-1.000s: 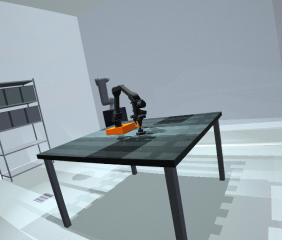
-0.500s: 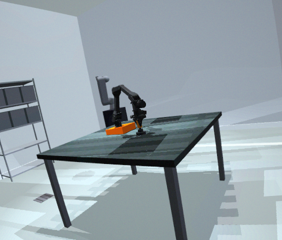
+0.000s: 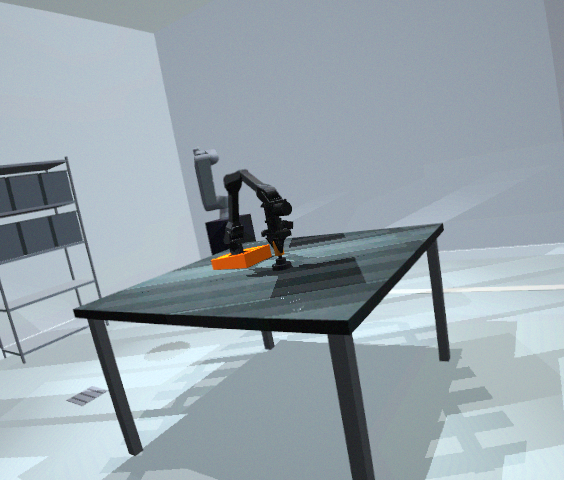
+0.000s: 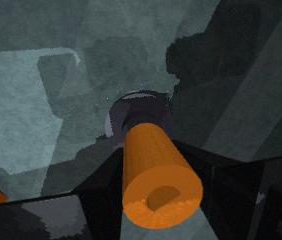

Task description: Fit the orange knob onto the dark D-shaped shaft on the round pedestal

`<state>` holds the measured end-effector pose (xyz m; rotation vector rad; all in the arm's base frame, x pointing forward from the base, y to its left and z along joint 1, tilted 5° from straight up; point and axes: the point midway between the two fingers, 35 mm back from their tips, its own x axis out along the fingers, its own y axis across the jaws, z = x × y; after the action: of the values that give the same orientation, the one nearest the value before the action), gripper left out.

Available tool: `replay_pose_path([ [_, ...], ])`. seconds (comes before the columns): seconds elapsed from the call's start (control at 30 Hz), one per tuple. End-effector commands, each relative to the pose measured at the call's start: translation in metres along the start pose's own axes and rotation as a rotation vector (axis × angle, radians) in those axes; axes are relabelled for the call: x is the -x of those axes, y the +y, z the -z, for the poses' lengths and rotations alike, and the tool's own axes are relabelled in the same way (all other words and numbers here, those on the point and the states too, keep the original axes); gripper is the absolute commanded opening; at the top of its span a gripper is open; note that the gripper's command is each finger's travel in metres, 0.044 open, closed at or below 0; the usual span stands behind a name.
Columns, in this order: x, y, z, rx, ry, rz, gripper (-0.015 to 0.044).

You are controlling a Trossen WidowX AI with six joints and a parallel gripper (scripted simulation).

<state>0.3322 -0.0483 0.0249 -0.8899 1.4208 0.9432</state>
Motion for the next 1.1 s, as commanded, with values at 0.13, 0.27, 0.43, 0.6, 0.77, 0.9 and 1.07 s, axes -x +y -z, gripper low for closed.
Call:
replay_pose_path([
  [0.13, -0.0006, -0.0003, -0.0001, -0.006, 0.0, 0.001, 0.0],
  [0.27, 0.0002, -0.0002, -0.0002, 0.003, 0.0, 0.001, 0.0],
  [0.43, 0.0071, 0.0, -0.001, 0.034, 0.0, 0.001, 0.0],
  [0.6, 0.0057, -0.0018, -0.0012, 0.086, 0.0, 0.001, 0.0],
  [0.77, 0.003, -0.0016, -0.0009, 0.086, 0.0, 0.001, 0.0],
  [0.9, 0.002, -0.0007, -0.0007, 0.086, 0.0, 0.001, 0.0],
  [1.07, 0.0001, 0.0006, -0.0004, 0.086, 0.0, 0.001, 0.0],
])
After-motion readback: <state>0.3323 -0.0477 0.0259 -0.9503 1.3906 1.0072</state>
